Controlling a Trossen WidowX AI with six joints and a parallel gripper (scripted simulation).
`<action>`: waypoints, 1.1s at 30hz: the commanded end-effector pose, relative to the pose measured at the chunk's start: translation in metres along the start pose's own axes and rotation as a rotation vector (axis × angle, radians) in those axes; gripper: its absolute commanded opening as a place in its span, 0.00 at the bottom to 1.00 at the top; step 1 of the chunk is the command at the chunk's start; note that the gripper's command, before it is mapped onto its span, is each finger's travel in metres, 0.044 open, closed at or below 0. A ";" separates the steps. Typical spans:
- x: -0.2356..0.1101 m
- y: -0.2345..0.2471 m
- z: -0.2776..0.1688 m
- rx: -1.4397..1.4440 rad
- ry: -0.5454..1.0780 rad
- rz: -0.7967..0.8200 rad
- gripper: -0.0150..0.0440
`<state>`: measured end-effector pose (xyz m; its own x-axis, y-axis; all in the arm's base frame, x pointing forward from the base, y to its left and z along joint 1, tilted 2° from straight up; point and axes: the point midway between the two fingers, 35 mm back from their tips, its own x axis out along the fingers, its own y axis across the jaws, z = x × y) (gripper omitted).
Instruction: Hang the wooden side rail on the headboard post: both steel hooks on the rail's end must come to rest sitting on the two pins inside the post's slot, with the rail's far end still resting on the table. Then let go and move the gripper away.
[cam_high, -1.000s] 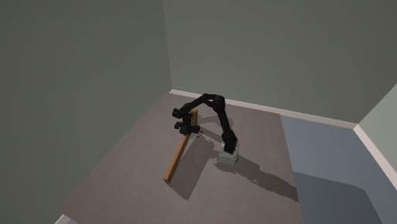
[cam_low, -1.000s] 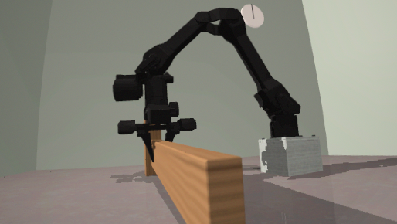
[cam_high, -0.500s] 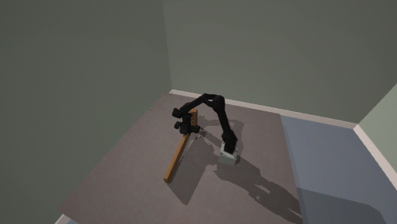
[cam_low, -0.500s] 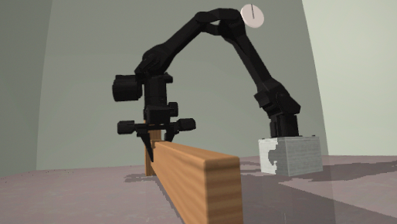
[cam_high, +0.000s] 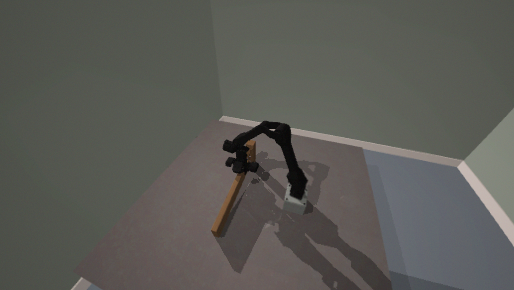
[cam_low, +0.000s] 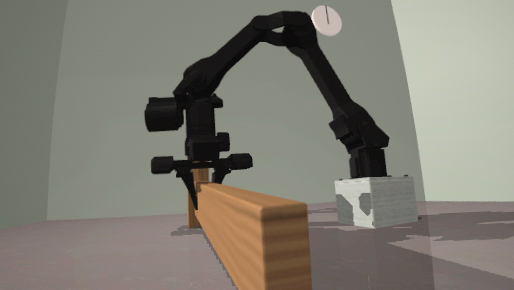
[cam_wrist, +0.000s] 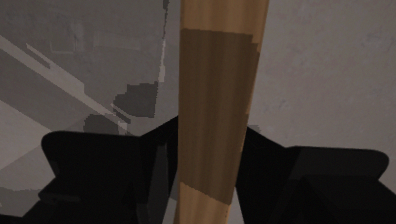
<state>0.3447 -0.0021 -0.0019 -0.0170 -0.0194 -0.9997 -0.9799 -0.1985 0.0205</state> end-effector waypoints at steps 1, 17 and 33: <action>-0.006 -0.006 -0.002 0.001 0.004 -0.023 0.25; -0.004 -0.004 -0.004 0.001 0.005 -0.022 0.25; -0.002 -0.003 -0.006 0.001 0.005 -0.022 0.25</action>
<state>0.3468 -0.0060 -0.0021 -0.0065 -0.0174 -0.9998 -0.9799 -0.1992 0.0099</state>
